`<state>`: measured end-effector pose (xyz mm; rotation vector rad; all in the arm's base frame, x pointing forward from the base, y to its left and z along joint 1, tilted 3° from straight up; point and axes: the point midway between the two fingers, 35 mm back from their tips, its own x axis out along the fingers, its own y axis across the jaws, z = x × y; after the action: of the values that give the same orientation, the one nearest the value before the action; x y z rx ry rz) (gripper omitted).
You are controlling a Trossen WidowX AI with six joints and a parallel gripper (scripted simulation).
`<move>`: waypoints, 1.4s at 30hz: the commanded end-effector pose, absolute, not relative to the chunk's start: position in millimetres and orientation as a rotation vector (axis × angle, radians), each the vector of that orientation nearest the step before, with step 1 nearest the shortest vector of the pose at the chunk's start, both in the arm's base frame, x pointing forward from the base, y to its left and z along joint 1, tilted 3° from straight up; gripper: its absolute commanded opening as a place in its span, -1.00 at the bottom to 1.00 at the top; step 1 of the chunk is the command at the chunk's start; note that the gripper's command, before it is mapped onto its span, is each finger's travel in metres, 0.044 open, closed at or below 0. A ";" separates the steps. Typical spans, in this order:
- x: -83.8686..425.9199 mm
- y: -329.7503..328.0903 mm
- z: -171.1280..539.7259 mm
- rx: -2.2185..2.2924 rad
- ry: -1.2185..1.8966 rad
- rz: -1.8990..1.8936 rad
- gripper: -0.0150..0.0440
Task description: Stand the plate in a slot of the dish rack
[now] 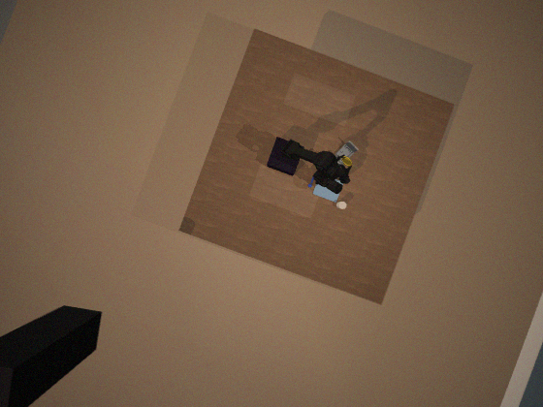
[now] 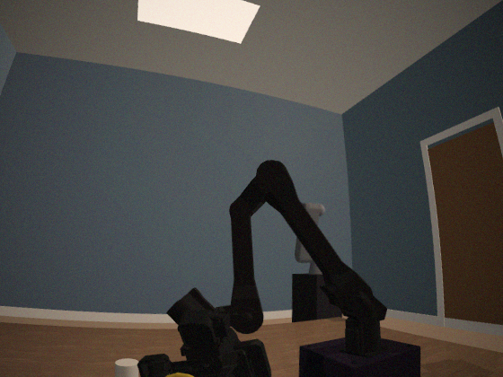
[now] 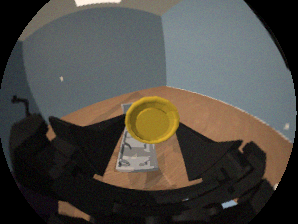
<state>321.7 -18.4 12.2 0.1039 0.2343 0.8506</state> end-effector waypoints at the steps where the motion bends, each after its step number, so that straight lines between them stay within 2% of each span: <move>1: 307.9 -14.5 16.1 0.033 0.133 0.899 -0.49; 8: 288.6 -9.3 21.8 -0.070 -0.004 0.956 -0.49; 19: 288.8 -9.3 20.6 -0.069 -0.003 0.956 -0.49; 42: 291.7 -7.0 -26.8 -0.061 0.006 0.953 -0.49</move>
<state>290.6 -6.2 -20.6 -0.0512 0.0114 0.9532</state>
